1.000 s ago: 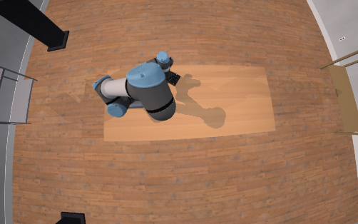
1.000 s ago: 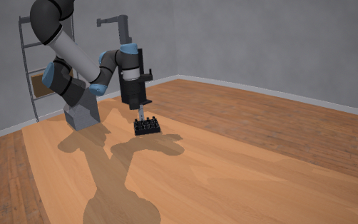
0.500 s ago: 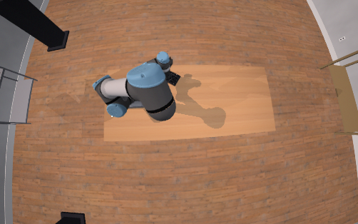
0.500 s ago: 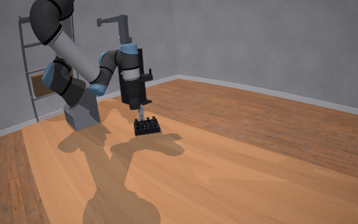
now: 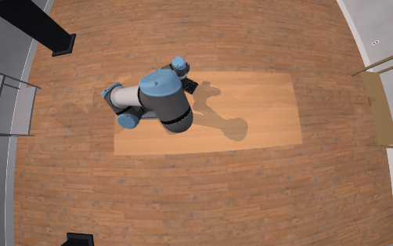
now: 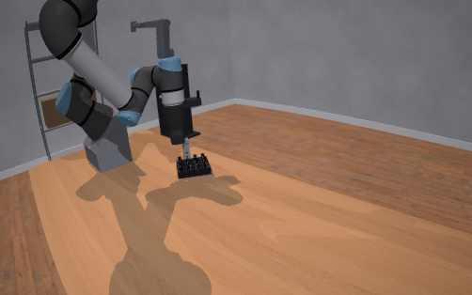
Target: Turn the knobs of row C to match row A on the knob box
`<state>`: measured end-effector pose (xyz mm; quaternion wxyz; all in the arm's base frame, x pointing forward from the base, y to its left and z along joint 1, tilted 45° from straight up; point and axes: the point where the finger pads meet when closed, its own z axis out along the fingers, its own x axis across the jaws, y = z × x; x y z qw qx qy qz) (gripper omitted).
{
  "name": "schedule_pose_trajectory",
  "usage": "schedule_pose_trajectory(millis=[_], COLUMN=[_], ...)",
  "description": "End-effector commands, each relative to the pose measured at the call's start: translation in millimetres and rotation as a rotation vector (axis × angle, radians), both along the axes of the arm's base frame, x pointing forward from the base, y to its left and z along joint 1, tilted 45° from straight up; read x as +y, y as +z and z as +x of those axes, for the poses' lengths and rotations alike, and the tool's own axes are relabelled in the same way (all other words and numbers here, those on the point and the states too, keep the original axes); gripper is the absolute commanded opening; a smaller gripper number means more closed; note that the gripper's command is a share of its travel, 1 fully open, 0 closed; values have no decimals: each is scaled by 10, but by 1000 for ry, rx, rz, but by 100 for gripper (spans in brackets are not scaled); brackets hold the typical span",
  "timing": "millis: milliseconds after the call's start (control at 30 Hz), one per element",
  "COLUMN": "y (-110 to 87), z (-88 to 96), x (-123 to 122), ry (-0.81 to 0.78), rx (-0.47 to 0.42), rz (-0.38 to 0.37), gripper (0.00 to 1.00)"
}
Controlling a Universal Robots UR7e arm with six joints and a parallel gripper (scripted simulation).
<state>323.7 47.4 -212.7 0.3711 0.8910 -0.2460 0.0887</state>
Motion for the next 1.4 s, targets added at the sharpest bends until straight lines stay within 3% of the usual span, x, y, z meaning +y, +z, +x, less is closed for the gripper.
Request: schedule_pose_trajectory(millis=[0,33,67,967,1367], y=[3,3,3,36,249], z=[-17,-17,-17,-8,24], x=[-11,-11,-11,31,252], ry=[-1,-1,-1,1,1], rx=[3,3,3,1,-3], rz=[0,0,0,1,2], gripper=[30,30,46,46,46])
